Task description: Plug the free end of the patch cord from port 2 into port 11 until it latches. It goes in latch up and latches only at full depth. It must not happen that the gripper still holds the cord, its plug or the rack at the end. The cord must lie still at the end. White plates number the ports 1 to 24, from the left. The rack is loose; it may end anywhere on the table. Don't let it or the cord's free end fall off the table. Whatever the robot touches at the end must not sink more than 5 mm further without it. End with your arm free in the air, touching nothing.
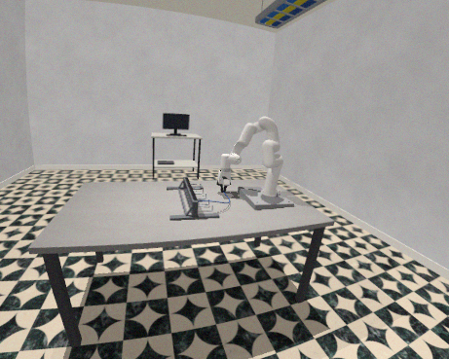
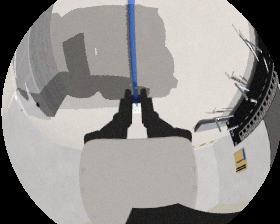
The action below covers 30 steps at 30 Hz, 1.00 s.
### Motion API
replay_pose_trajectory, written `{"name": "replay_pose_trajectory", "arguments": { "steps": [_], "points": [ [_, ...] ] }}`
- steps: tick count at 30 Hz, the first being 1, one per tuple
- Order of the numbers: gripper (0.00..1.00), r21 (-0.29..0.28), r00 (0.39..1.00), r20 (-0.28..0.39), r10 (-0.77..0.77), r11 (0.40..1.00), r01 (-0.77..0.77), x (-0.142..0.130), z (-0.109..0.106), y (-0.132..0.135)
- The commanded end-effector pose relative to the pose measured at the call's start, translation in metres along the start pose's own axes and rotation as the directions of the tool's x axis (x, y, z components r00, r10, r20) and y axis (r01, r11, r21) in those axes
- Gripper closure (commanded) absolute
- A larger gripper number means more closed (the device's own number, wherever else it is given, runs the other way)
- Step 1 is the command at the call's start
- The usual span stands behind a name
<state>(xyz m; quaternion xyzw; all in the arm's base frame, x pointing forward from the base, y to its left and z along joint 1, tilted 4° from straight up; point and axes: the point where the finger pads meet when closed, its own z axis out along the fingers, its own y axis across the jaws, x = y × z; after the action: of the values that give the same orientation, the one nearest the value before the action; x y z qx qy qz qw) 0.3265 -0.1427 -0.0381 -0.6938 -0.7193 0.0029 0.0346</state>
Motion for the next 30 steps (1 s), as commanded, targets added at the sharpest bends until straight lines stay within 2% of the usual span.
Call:
{"name": "replay_pose_trajectory", "arguments": {
  "steps": [1,30],
  "points": [
    [1.00,0.001,1.000,0.000,0.000,1.000,0.000,0.0002,0.0001,-0.0004],
    [1.00,0.001,1.000,0.000,0.000,1.000,0.000,0.0002,-0.0050,-0.0003]
  ]
}}
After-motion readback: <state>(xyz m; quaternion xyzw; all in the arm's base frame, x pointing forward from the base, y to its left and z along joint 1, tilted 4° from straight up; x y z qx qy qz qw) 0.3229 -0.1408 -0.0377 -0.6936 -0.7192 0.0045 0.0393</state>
